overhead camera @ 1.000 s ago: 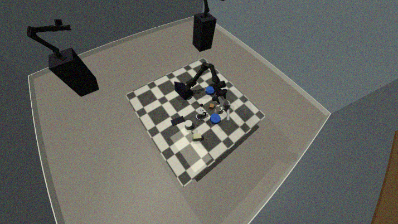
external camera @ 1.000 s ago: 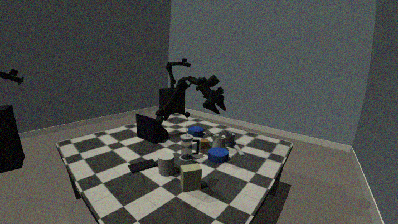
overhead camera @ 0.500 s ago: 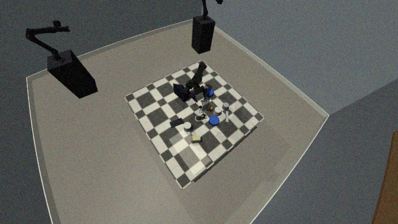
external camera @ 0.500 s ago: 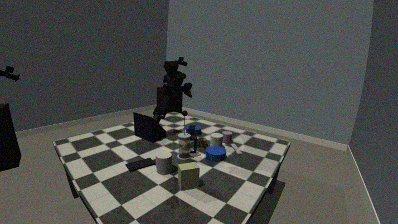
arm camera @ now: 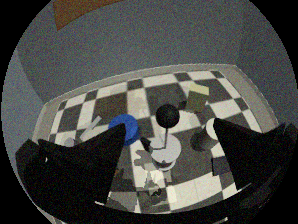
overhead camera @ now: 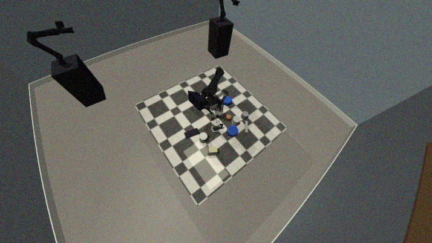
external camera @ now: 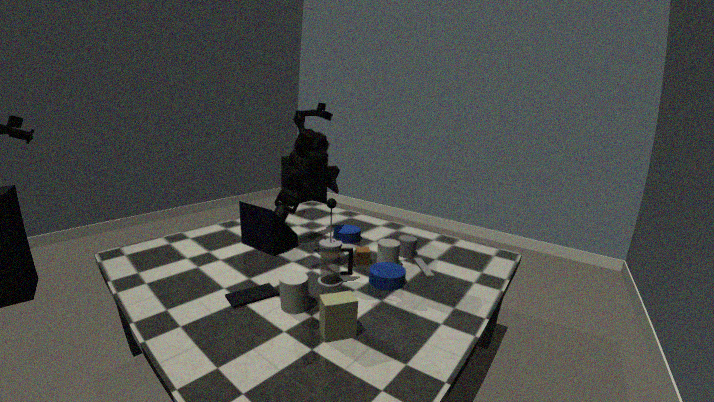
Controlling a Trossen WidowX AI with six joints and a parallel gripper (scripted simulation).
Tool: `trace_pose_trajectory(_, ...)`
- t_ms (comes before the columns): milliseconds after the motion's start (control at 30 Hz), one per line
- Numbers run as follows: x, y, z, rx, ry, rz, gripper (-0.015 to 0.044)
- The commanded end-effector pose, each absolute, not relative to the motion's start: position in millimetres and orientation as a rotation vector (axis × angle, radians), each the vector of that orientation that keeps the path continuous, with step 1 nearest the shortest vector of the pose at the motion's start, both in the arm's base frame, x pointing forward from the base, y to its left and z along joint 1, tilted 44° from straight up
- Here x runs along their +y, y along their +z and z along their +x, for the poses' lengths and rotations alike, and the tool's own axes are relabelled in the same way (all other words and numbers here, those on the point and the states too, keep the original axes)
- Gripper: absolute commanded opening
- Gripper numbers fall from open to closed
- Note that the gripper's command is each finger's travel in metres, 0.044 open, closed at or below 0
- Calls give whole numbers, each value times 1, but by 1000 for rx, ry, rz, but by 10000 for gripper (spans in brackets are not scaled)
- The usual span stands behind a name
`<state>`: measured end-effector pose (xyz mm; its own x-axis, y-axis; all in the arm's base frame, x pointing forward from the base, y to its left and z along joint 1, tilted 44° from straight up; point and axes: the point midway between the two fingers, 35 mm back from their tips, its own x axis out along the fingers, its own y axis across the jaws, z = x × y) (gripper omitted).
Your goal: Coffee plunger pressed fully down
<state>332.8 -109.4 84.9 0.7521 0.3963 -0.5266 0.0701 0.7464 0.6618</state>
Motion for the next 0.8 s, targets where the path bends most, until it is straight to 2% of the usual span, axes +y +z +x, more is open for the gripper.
trace_pose_trajectory(0,-106,83,333,705,192,714,440)
trace_pose_trajectory(767,-92,64,360,703,194,714,440)
